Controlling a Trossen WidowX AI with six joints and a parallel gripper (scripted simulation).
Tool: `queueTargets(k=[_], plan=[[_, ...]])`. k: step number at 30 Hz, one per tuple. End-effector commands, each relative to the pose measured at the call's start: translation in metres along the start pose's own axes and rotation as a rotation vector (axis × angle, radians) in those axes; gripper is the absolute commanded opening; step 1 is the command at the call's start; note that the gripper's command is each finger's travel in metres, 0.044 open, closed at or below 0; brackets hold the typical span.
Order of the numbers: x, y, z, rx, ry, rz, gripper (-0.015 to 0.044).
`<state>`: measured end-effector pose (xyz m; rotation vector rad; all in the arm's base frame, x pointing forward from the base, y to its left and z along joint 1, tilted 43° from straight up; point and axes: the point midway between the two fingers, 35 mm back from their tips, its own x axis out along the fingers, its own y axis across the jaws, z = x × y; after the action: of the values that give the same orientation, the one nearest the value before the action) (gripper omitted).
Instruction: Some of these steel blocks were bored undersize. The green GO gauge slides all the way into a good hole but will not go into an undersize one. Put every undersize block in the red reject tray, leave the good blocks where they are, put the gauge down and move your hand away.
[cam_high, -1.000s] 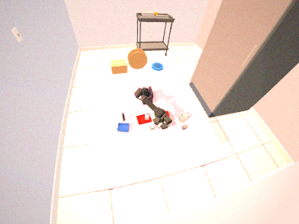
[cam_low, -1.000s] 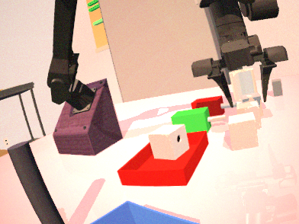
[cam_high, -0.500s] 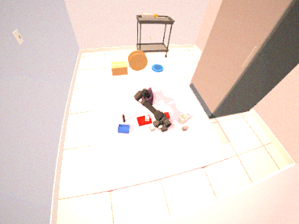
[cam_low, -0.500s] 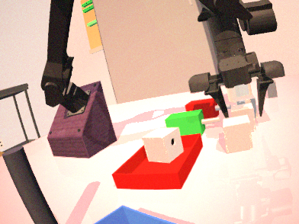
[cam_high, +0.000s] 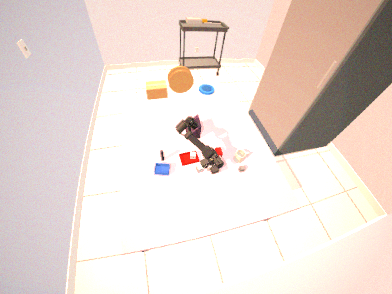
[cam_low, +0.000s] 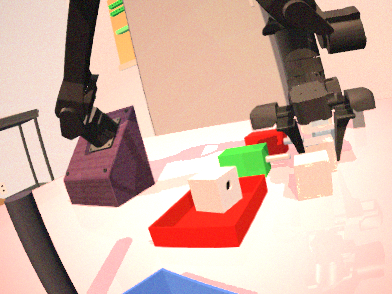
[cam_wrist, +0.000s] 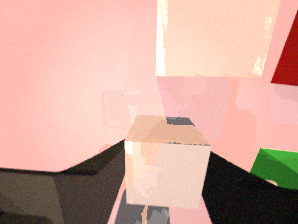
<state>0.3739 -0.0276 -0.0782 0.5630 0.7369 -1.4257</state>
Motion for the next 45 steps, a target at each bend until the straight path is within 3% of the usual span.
queueTargets(k=[1, 6, 8, 13, 21, 36, 45], plan=[[0.0, 0.0, 0.0, 0.002, 0.0, 0.0, 0.0213], [0.0, 0.0, 0.0, 0.002, 0.0, 0.0, 0.018], [-0.003, 0.001, 0.0, 0.001, 0.0, 0.0, 0.0127], [-0.065, -0.003, -0.001, -0.006, 0.0, -0.001, 0.0], [-0.078, -0.017, 0.004, -0.003, 0.0, -0.002, 0.0], [-0.082, -0.098, 0.125, 0.125, 0.0, -0.004, 0.0], [-0.077, -0.138, 0.154, 0.173, -0.011, -0.008, 0.0]])
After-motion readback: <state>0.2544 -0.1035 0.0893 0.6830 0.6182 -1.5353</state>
